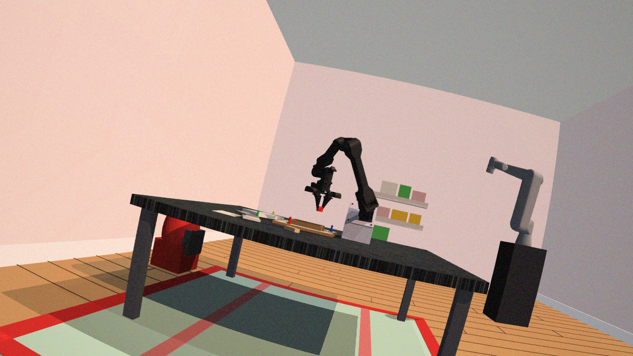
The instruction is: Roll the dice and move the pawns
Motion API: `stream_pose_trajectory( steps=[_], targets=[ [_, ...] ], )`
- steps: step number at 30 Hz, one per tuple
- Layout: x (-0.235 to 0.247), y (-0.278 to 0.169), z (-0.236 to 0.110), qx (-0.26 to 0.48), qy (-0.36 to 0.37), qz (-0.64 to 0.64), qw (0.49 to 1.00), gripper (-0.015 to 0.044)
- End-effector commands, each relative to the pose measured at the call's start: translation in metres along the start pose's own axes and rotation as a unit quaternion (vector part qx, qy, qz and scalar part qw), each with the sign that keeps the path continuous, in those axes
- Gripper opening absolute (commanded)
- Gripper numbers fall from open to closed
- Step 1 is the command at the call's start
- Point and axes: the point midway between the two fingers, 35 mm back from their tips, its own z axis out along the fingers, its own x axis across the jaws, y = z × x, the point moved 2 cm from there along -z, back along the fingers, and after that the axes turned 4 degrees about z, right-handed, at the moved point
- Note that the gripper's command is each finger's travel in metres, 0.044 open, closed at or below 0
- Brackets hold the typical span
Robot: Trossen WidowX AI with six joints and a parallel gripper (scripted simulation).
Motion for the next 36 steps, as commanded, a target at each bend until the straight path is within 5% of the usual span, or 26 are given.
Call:
stream_pose_trajectory(
  steps=[1,27,36],
  targets=[
    [0.014,-0.009,0.002,0.000,0.004,0.053,0.999,0.0000],
    [0.063,-0.050,0.019,0.020,0.005,0.284,0.959,0.0000],
    [0.058,-0.055,0.030,-0.097,-0.069,0.283,0.952,0.0000]
  ],
)
